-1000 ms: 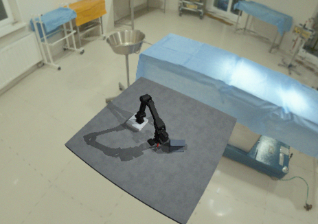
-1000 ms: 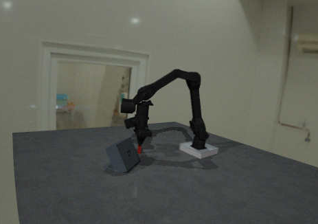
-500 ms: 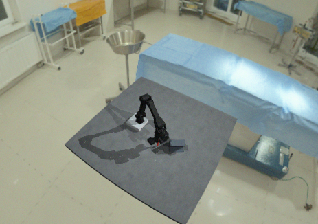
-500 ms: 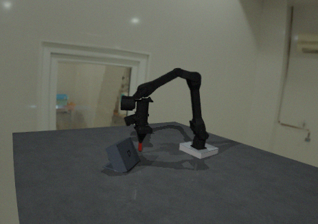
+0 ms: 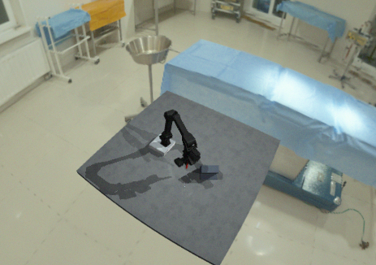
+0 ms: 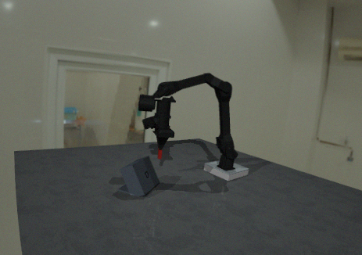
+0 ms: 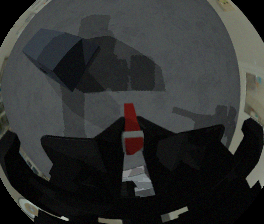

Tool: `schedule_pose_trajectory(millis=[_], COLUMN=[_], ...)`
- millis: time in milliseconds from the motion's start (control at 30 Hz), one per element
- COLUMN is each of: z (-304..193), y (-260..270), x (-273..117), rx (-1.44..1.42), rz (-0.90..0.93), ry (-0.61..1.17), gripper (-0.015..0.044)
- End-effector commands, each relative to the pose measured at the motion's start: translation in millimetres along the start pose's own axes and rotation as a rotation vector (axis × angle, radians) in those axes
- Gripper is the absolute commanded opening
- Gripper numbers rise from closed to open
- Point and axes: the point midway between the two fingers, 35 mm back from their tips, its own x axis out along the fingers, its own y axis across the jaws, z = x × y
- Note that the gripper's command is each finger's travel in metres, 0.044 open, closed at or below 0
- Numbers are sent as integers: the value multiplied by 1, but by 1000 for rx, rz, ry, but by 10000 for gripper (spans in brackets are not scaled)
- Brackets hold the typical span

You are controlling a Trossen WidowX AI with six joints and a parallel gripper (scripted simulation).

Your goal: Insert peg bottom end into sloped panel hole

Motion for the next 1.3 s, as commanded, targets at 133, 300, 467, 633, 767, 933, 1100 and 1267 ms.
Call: schedule_pose_trajectory(millis=[133,300,467,633,767,933,1100,1267], z=[0,0,1,1,2,2,3,3], y=[2,7,11,15,19,23,28,32], x=[-7,-5,-3,-1,0,2,4,5], rx=[4,19,34,49,61,76,91,106], rz=[-9,-32,-56,-79,-98,-122,-145,-169], ry=[-4,-2,0,0,-2,-5,-9,-15], gripper=[0,0,0,0,0,0,0,0])
